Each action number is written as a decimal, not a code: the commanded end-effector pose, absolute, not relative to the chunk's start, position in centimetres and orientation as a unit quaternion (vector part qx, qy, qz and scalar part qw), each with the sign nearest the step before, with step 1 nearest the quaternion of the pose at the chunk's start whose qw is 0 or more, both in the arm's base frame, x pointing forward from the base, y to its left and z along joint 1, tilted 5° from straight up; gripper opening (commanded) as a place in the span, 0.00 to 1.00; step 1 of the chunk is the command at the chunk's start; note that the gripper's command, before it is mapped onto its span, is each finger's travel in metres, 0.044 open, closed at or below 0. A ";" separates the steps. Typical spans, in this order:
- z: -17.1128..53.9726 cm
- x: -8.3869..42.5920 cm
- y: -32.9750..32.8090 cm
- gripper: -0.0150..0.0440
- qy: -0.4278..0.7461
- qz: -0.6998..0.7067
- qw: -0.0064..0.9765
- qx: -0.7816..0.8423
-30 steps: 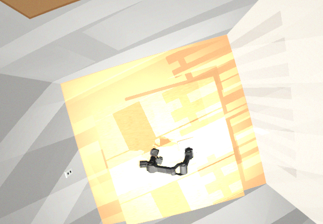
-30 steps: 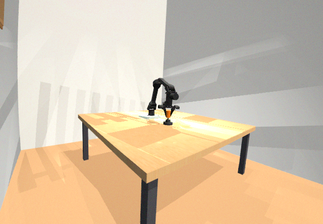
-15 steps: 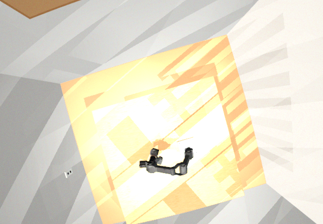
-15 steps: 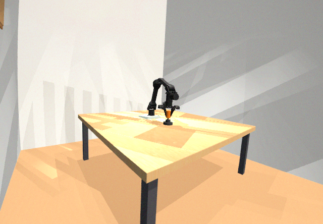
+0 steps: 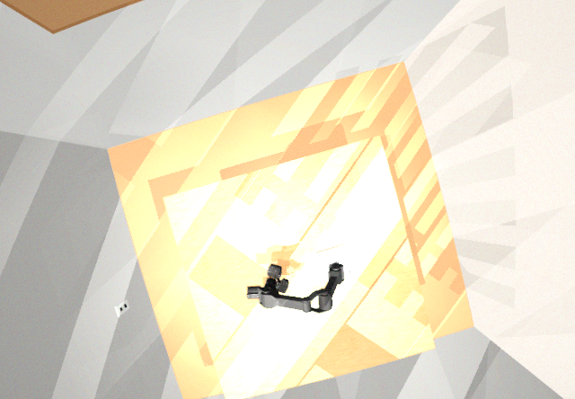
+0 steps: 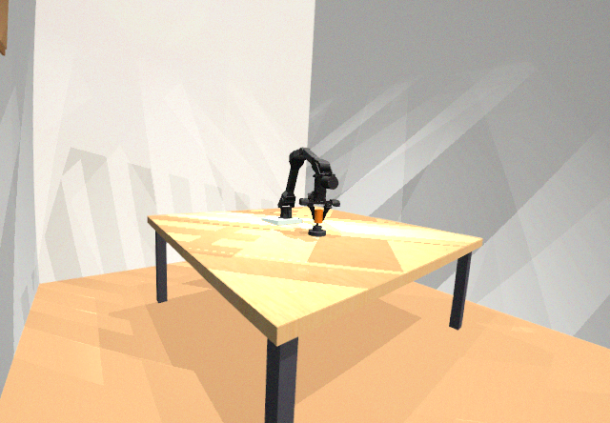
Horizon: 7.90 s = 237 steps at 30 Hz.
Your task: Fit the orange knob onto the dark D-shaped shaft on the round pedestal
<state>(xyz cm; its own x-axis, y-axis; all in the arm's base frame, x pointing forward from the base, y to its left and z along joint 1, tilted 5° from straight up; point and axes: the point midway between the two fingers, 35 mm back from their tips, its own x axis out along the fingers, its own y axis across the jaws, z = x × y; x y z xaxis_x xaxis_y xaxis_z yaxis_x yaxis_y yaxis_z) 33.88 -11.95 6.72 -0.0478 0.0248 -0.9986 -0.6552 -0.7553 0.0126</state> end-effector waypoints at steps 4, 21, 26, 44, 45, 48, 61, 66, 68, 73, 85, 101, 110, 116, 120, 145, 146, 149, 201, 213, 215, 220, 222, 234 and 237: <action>6.6 33.8 -12.0 0.25 0.245 0.680 0.247 -0.645; 7.1 33.2 -11.8 0.25 0.173 0.702 0.179 -0.667; 7.1 33.1 -11.7 0.25 0.172 0.702 0.178 -0.667; 7.1 33.6 -11.9 0.25 0.172 0.702 0.178 -0.668; 7.1 33.7 -11.9 0.25 0.172 0.702 0.178 -0.668; 7.2 33.9 -12.0 0.25 0.172 0.702 0.178 -0.668; 6.7 34.0 -12.1 0.25 0.173 0.702 0.178 -0.668; 6.6 33.9 -12.0 0.25 0.173 0.702 0.178 -0.668; 6.9 33.9 -12.0 0.25 0.173 0.702 0.178 -0.668; 7.2 33.8 -12.0 0.25 0.176 0.701 0.181 -0.667; 7.1 33.3 -11.8 0.25 0.392 0.608 0.386 -0.573; 7.0 33.2 -11.8 0.25 0.654 0.308 0.631 -0.282; 7.2 33.5 -11.9 0.25 0.717 0.090 0.687 -0.073; 7.3 33.7 -12.0 0.25 0.720 -0.061 0.687 0.071; 7.3 33.9 -12.1 0.25 0.716 -0.098 0.683 0.107; 6.9 33.9 -11.9 0.25 0.716 -0.098 0.683 0.107; 6.9 33.8 -11.9 0.25 0.716 -0.098 0.683 0.107; 7.0 33.6 -11.9 0.25 0.716 -0.098 0.683 0.107; 6.7 33.4 -11.8 0.25 0.702 -0.172 0.668 0.178; 6.8 33.6 -11.8 0.25 0.702 -0.172 0.668 0.178; 6.8 33.6 -11.8 0.25 0.702 -0.172 0.668 0.178; 7.2 33.5 -11.8 0.25 0.702 -0.172 0.668 0.178; 7.2 33.5 -11.8 0.25 0.700 -0.181 0.665 0.187; 6.9 33.6 -11.8 0.25 0.680 -0.245 0.646 0.247; 6.8 33.6 -11.8 0.25 0.680 -0.245 0.646 0.247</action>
